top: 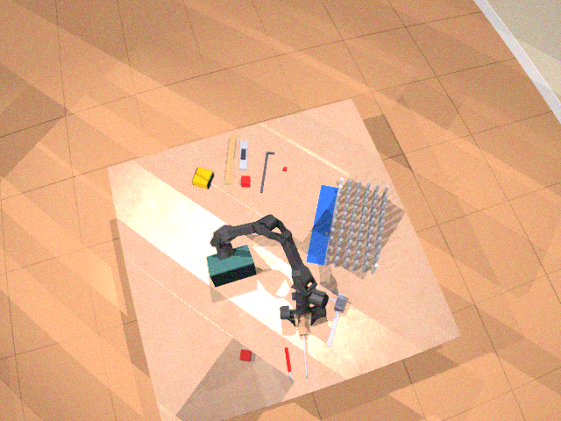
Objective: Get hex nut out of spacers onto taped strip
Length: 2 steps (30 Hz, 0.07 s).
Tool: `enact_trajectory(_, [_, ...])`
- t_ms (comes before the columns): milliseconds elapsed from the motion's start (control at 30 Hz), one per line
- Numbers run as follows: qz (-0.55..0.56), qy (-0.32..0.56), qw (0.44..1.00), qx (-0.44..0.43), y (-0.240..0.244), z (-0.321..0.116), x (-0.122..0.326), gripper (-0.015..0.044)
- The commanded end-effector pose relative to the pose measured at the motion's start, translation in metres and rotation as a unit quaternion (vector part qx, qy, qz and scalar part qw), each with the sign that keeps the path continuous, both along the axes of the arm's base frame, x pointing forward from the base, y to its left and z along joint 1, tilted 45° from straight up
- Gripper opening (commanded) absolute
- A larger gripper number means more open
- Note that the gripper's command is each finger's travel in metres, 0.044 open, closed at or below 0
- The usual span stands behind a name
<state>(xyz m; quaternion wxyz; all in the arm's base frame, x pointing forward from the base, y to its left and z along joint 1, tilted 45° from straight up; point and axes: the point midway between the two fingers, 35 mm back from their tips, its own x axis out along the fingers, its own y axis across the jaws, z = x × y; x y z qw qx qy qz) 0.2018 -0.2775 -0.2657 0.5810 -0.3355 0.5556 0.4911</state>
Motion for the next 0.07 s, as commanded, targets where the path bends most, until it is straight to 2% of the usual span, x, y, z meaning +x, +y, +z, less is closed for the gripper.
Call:
enact_trajectory(0, [0.000,0.000,1.000,0.000,-0.0005,0.0004,0.0002,0.0420])
enact_trajectory(33, [0.000,0.000,1.000,0.000,-0.0005,0.0004,0.0002,0.0440])
